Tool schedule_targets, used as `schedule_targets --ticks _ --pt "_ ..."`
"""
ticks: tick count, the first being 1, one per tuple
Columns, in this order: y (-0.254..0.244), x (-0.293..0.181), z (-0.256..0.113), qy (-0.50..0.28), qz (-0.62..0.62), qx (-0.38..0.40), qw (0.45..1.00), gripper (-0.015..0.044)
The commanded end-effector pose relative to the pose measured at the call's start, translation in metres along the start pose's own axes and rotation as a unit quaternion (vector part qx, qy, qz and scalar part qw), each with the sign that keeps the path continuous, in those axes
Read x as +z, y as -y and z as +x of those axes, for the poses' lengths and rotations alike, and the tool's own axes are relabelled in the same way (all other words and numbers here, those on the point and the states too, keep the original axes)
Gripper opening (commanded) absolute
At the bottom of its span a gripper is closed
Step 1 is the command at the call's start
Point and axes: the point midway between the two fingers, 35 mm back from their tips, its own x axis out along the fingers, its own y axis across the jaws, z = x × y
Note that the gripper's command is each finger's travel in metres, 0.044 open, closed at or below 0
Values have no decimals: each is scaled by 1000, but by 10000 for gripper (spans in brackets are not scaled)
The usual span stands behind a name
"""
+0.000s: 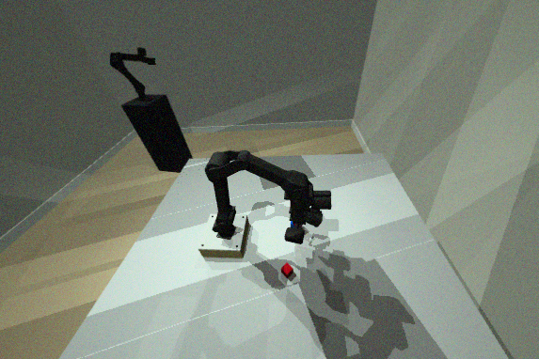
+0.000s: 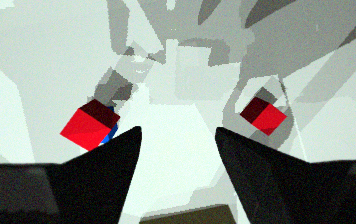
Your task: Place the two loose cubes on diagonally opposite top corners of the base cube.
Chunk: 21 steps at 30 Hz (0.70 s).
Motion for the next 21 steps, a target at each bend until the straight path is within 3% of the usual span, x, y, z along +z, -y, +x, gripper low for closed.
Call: schedule_targets --ticks 1,11,21 --pt "24 0 -5 -1 -95 1 996 265" --pt "71 -4 -15 -2 -285 -1 958 265" --pt "115 -16 -24 -3 -465 -3 885 265"
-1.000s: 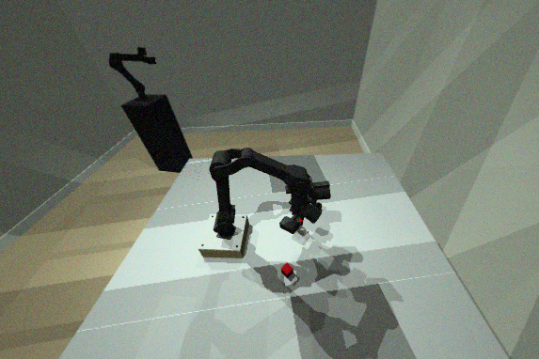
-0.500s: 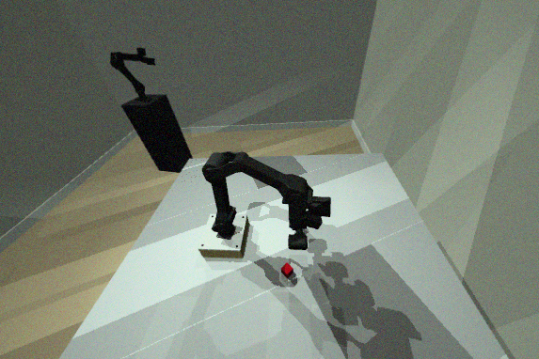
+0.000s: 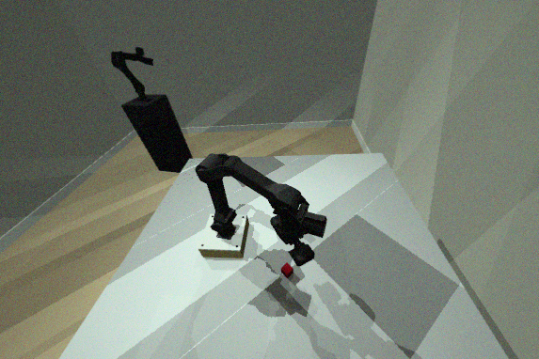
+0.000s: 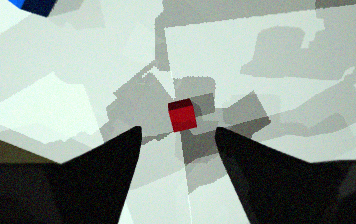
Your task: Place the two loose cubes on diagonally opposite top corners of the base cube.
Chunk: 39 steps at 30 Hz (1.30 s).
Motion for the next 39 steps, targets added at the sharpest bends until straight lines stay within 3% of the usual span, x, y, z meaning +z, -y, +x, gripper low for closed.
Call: schedule_targets --ticks 1,12,20,39 --pt "13 -25 -6 1 -119 2 993 265" --pt "15 -28 -5 1 -132 2 991 265" --pt "14 -28 54 0 -132 2 991 265" --pt "14 -28 78 0 -132 2 991 265"
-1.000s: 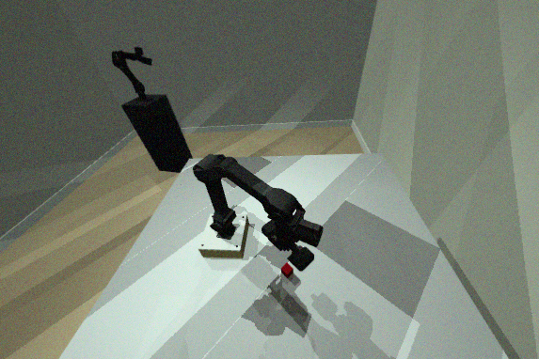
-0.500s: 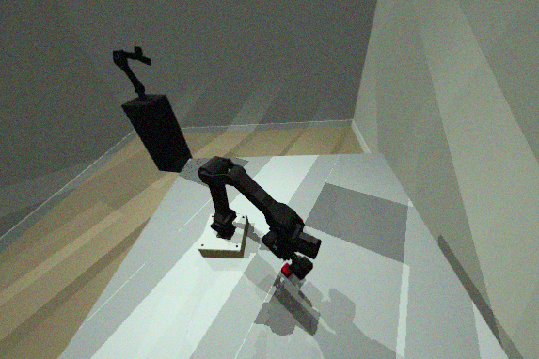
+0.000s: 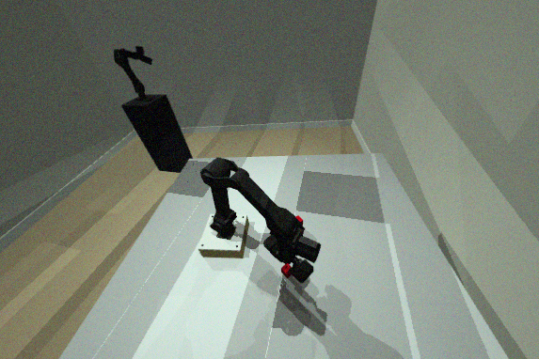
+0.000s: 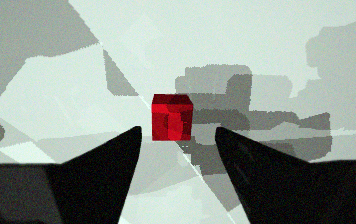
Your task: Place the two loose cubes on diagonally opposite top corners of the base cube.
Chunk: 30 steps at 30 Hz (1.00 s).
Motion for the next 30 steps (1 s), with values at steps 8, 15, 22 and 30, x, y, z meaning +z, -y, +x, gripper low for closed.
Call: schedule_targets --ticks 8,15,22,30 --pt "-4 -1 21 0 -3 7 1000 265" --pt "-4 -1 32 0 -3 7 1000 265" --pt "-4 -1 33 0 -3 7 1000 134" --pt "-3 0 26 0 -3 7 1000 105"
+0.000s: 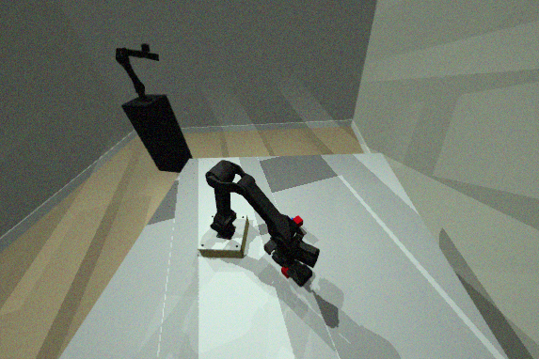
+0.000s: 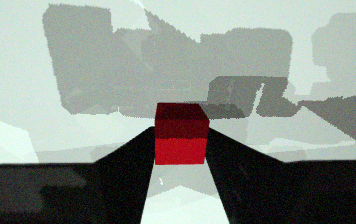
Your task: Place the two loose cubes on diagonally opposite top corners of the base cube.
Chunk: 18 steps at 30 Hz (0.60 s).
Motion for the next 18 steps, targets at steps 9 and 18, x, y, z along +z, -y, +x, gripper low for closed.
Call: schedule_targets --ticks 9,18 --pt "5 2 -32 2 -2 2 1000 105" --pt "6 2 -60 2 -2 2 1000 105"
